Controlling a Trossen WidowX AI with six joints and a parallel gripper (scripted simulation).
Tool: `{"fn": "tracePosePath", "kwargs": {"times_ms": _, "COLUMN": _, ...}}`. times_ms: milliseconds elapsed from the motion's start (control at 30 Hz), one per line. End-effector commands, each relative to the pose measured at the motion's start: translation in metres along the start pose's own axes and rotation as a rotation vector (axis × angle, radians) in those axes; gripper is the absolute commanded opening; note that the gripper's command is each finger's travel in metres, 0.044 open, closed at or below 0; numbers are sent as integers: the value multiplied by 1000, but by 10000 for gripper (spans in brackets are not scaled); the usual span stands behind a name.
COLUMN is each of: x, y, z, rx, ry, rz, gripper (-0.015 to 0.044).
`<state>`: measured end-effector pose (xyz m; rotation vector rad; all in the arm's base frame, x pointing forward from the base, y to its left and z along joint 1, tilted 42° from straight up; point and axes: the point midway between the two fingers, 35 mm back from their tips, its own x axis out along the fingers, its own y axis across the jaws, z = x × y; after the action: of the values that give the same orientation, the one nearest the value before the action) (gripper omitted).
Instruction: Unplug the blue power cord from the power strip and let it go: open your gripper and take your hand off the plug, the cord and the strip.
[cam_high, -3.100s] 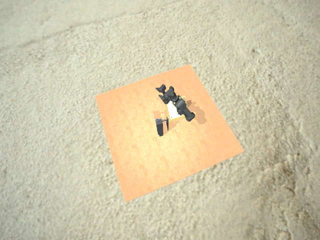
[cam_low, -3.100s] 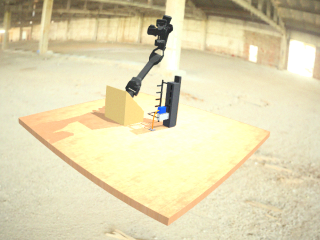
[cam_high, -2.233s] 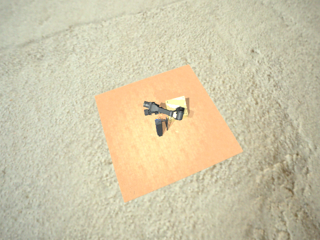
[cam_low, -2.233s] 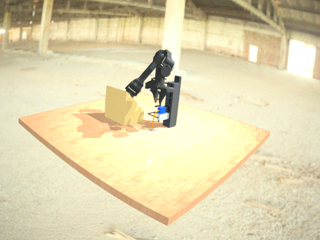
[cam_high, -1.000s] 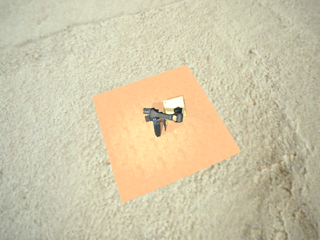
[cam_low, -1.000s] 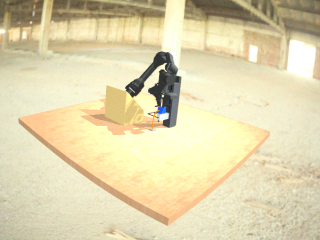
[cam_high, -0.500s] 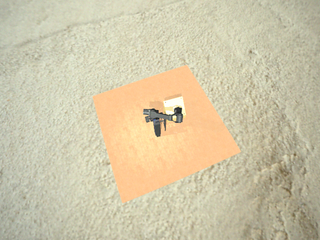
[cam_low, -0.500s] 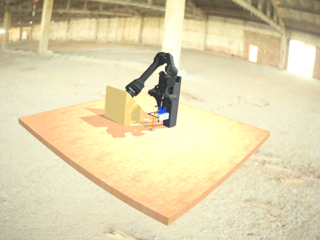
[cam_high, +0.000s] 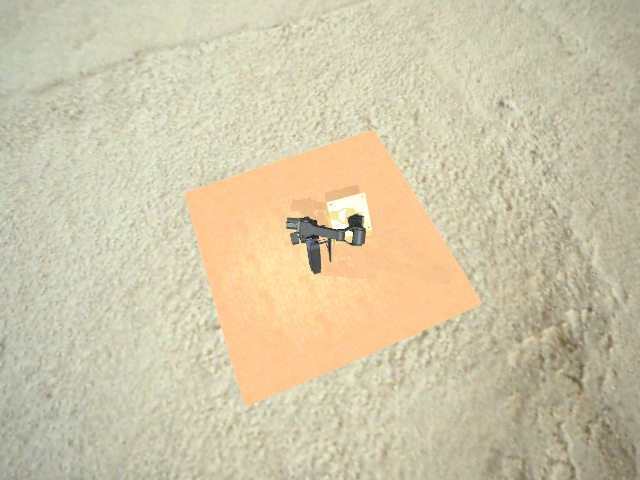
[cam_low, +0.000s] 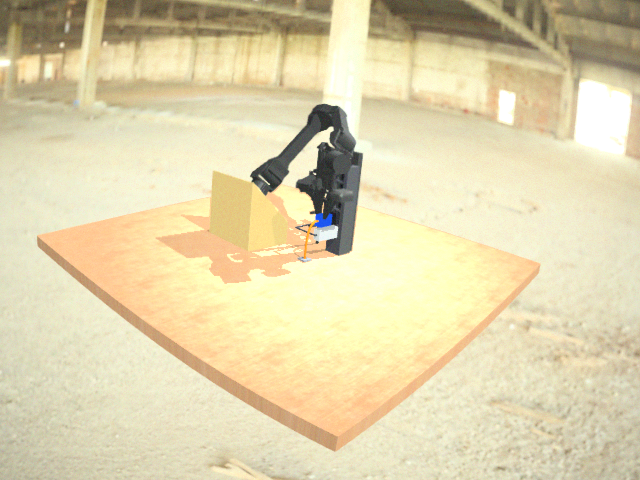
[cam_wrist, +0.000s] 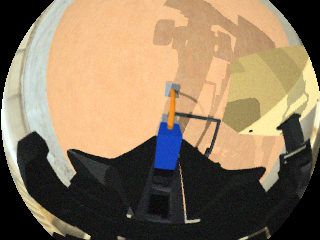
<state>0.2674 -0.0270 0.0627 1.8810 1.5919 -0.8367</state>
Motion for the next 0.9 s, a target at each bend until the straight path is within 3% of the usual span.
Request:
{"fn": "tracePosePath", "kwargs": {"times_ms": 0, "x": -1, "y": 1, "z": 7, "rx": -2, "ry": -6, "rz": 3, "gripper": 0}}
{"fn": "tracePosePath", "kwargs": {"times_ms": 800, "x": -4, "y": 2, "z": 46, "rx": 1, "ry": -9, "rz": 3, "gripper": 0}}
{"fn": "tracePosePath", "kwargs": {"times_ms": 867, "x": -3, "y": 1, "z": 42, "rx": 9, "ry": -6, "rz": 5, "gripper": 53}}
